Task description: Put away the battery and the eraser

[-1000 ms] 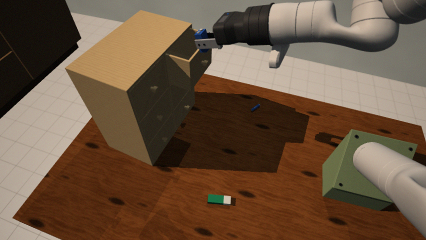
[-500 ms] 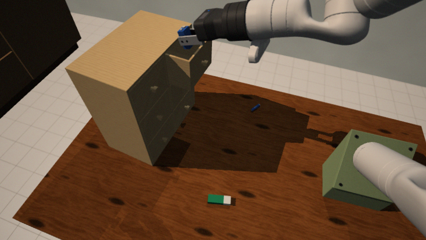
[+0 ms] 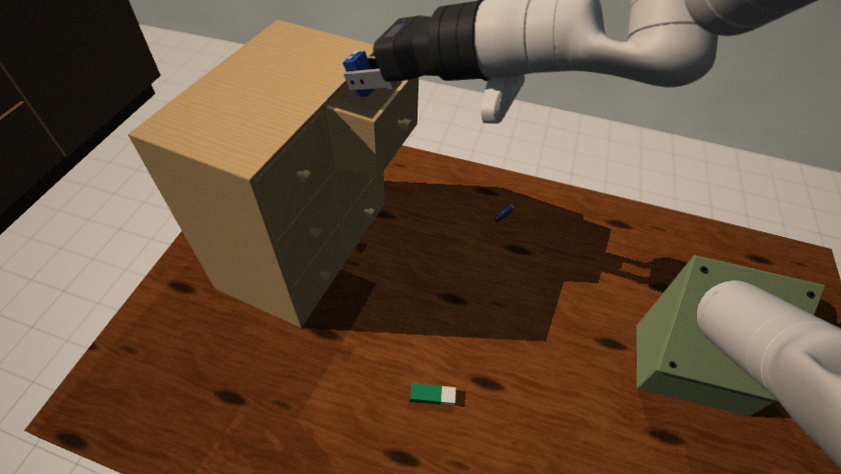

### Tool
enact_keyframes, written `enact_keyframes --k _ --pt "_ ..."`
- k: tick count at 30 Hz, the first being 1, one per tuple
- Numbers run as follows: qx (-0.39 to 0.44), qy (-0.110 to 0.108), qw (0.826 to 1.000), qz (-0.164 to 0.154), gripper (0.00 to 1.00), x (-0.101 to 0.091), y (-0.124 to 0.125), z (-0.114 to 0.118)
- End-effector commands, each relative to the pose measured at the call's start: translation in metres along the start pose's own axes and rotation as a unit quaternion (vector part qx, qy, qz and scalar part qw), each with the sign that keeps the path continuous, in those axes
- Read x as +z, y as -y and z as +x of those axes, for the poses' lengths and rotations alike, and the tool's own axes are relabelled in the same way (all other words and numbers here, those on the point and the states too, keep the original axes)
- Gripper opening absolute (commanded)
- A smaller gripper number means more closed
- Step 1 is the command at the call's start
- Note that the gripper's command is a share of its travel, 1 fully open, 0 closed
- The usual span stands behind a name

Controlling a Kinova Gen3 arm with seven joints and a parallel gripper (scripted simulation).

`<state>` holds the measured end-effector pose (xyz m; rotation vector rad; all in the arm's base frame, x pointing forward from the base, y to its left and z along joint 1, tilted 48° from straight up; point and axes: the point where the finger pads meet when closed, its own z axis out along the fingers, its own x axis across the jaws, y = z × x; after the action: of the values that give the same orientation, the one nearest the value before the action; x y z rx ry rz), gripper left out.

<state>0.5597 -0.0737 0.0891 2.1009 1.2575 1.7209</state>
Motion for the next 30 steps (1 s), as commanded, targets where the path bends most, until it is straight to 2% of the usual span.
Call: enact_keyframes --k 1,18,19,20,21,22,25,26,27,28,29,30 --pt "0.0 0.0 1.0 -0.001 0.51 -0.0002 -0.0011 -0.0002" --pt "0.0 0.0 1.0 -0.001 0.51 -0.0002 -0.0011 -0.0002" --pt "0.0 0.0 1.0 -0.001 0.57 -0.0002 -0.0011 -0.0002" --pt "0.0 0.0 1.0 -0.001 0.57 -0.0002 -0.0011 -0.0002" --pt "0.0 0.0 1.0 -0.001 0.63 -0.0002 -0.0011 -0.0002" --pt "0.0 0.0 1.0 -0.001 0.63 -0.0002 -0.0011 -0.0002" --pt "0.0 0.0 1.0 -0.001 0.75 -0.0002 -0.0011 -0.0002" --pt "0.0 0.0 1.0 -0.001 0.75 -0.0002 -0.0011 -0.0002" --pt "0.0 0.0 1.0 -0.001 0.81 -0.0002 -0.0011 -0.0002" --pt "0.0 0.0 1.0 -0.001 0.81 -0.0002 -0.0011 -0.0002" --pt "0.0 0.0 1.0 -0.001 1.0 -0.0002 -0.0011 -0.0002" --pt "0.0 0.0 1.0 -0.001 1.0 -0.0002 -0.0011 -0.0002"
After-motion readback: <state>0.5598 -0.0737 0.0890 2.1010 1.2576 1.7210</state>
